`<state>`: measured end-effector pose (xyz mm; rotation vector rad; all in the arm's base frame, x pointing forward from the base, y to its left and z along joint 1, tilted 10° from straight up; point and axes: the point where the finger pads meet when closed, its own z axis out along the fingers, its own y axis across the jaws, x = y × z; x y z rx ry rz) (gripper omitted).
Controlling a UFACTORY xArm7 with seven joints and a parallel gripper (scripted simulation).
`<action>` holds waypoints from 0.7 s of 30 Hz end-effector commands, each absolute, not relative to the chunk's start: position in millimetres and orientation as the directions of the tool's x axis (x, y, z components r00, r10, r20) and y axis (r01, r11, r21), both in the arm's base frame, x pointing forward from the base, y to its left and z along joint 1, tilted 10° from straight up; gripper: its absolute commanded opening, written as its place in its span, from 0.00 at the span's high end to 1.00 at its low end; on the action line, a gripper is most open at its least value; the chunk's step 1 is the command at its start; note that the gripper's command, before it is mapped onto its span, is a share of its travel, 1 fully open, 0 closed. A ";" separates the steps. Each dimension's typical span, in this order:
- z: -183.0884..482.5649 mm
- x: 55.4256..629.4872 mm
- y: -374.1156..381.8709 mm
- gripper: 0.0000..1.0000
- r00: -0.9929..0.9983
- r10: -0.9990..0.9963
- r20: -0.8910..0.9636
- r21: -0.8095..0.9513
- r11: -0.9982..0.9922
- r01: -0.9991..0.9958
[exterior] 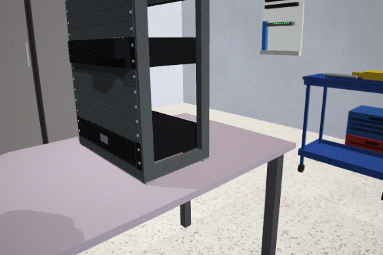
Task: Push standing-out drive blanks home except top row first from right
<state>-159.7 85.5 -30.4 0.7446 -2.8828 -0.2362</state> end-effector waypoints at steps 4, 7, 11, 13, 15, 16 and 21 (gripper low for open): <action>-42.9 -169.3 8.1 1.00 -0.797 -0.558 0.232 0.030 0.823 -0.568; -43.6 -166.9 -10.5 1.00 -0.784 -0.572 0.243 -0.008 0.807 -0.591; -43.5 -159.4 -45.0 1.00 -0.759 -0.596 0.262 -0.078 0.771 -0.632; -43.0 -155.4 -58.6 1.00 -0.749 -0.605 0.269 -0.106 0.755 -0.647; -41.5 -148.5 -78.2 1.00 -0.735 -0.618 0.278 -0.147 0.729 -0.668; -40.4 -144.3 -88.3 1.00 -0.728 -0.625 0.282 -0.169 0.715 -0.679; -32.4 -115.2 -136.3 1.00 -0.701 -0.650 0.292 -0.286 0.641 -0.713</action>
